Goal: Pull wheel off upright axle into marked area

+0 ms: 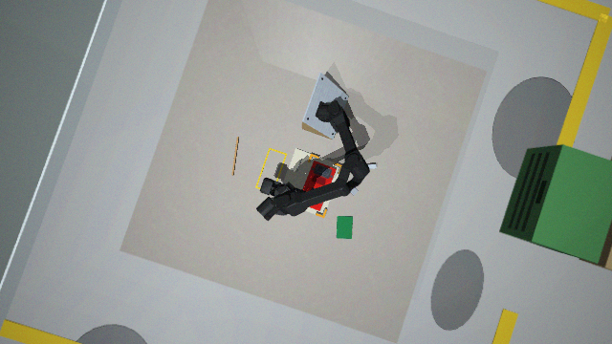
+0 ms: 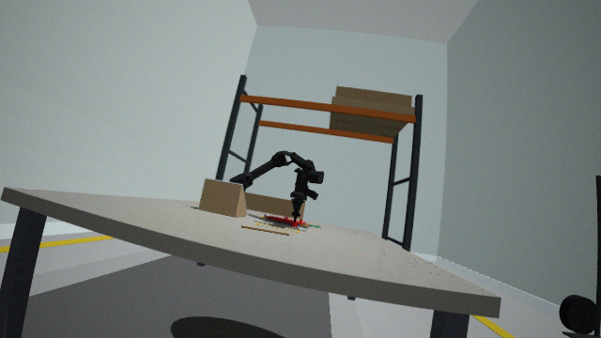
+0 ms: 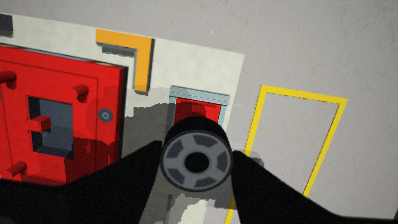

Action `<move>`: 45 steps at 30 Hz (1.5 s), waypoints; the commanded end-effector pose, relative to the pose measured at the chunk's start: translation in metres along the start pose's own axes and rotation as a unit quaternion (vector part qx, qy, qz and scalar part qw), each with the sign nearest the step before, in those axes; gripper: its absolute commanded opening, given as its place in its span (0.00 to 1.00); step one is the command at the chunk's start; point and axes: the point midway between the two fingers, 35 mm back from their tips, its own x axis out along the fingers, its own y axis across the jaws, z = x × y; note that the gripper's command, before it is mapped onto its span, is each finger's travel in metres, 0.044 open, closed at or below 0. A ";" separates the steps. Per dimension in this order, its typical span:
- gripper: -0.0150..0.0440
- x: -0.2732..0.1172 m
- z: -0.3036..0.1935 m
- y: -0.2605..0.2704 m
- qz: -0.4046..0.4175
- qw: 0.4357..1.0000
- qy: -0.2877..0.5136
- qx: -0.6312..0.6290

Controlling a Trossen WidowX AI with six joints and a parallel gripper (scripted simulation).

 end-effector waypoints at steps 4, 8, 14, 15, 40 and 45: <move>0.25 -0.003 0.000 0.000 -0.001 1.000 0.001 -0.001; 0.25 -0.004 0.000 0.000 -0.001 1.000 0.001 -0.001; 0.25 -0.006 0.000 0.000 -0.001 1.000 0.001 -0.001; 0.25 -0.006 0.000 0.000 -0.001 1.000 0.001 -0.001; 0.25 -0.041 -0.029 -0.055 -0.006 1.000 0.001 0.002; 0.25 -0.043 -0.049 -0.083 -0.006 1.000 0.002 0.001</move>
